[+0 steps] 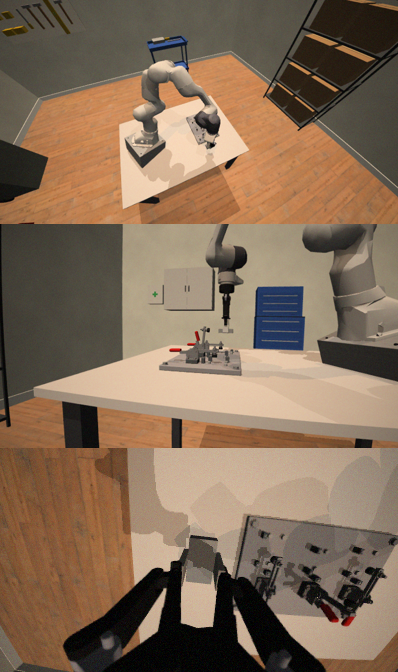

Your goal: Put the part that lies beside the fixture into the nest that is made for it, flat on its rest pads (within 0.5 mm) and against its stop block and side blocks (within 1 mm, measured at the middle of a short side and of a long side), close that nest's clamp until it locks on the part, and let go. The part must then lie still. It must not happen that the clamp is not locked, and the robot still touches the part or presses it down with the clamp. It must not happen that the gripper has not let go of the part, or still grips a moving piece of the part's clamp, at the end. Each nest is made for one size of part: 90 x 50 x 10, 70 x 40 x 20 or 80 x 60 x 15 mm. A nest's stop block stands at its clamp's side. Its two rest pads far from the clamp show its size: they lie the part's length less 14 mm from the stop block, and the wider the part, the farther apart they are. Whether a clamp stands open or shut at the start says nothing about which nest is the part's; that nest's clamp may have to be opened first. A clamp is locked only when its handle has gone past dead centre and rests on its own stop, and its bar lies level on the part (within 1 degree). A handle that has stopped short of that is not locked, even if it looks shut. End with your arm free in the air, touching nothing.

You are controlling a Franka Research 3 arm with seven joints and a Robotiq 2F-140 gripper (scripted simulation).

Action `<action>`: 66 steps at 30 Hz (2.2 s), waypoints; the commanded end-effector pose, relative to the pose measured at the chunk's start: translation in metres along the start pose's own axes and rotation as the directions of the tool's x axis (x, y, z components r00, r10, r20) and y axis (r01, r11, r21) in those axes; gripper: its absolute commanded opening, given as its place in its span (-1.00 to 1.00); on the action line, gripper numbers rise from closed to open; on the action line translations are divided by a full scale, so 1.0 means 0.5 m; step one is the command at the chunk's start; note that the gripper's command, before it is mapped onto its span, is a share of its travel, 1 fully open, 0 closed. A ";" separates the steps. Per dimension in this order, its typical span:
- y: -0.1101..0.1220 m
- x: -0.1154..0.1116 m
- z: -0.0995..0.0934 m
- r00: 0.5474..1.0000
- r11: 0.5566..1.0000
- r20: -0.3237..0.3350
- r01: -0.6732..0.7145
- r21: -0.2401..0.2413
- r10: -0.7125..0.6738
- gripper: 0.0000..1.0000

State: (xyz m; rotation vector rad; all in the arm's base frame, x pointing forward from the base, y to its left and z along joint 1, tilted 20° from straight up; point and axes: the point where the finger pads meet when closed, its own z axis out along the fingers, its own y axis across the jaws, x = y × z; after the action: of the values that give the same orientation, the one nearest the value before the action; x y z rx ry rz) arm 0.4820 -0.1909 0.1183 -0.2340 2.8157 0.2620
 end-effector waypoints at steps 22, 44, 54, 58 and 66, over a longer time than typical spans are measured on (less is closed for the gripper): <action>-0.006 0.002 -0.001 1.000 1.000 0.005 0.015 0.006 -0.015 -1.00; 0.032 0.003 0.001 1.000 1.000 0.005 0.022 0.006 -0.022 -1.00; 0.128 0.004 0.006 1.000 1.000 0.005 0.022 0.006 -0.022 -1.00; 0.190 0.005 0.009 1.000 1.000 0.005 0.022 0.006 -0.022 -1.00; 0.294 0.006 0.015 1.000 1.000 0.005 0.022 0.006 -0.022 -1.00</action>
State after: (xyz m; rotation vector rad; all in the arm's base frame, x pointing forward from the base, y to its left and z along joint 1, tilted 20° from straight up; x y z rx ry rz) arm 0.4554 -0.0655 0.1292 -0.3371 2.8045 0.2463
